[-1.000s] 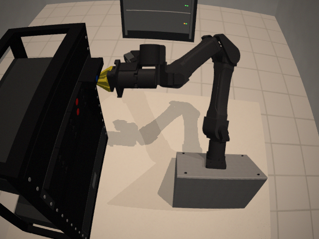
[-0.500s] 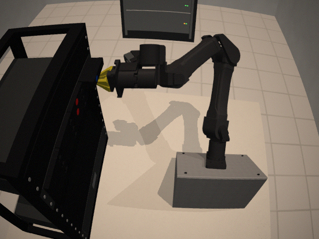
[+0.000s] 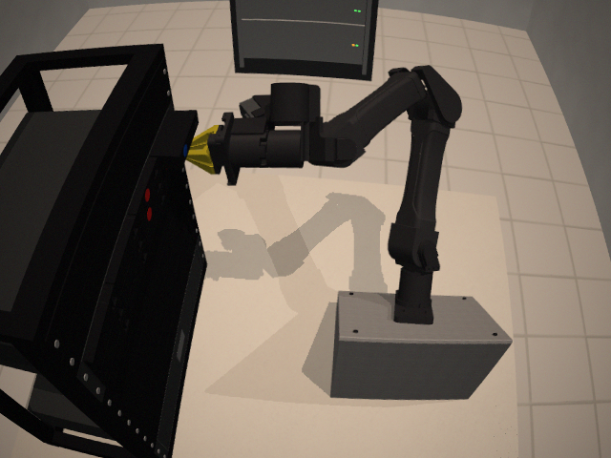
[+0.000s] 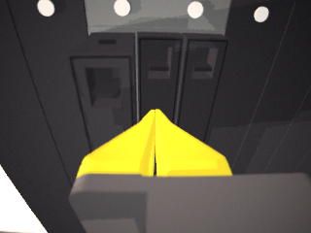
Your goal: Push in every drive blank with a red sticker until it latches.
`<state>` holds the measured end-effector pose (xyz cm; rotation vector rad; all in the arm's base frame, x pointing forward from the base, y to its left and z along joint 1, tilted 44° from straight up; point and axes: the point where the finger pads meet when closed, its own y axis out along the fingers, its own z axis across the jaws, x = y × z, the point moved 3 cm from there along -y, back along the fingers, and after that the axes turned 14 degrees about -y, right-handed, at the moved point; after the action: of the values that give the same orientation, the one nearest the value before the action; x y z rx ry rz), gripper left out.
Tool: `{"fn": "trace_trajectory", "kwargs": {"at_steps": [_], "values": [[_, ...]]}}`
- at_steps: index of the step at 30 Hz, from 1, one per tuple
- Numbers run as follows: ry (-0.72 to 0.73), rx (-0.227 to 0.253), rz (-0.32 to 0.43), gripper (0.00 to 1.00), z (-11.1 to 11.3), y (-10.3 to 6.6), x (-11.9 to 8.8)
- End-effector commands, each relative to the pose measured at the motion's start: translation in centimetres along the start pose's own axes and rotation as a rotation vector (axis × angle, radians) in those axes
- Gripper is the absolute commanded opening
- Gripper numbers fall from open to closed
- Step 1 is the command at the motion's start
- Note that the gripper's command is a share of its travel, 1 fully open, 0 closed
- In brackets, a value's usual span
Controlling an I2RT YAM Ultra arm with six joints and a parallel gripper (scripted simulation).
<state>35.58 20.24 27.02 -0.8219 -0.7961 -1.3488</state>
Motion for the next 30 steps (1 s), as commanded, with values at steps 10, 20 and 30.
{"fn": "trace_trajectory", "kwargs": {"at_steps": [10,20,30], "values": [[0.017,0.085,0.005,0.00,1.3,-9.6,0.4],[0.017,0.086,0.005,0.00,1.2,-10.3,0.4],[0.016,0.086,0.004,0.00,-0.1,-13.8,0.0]]}}
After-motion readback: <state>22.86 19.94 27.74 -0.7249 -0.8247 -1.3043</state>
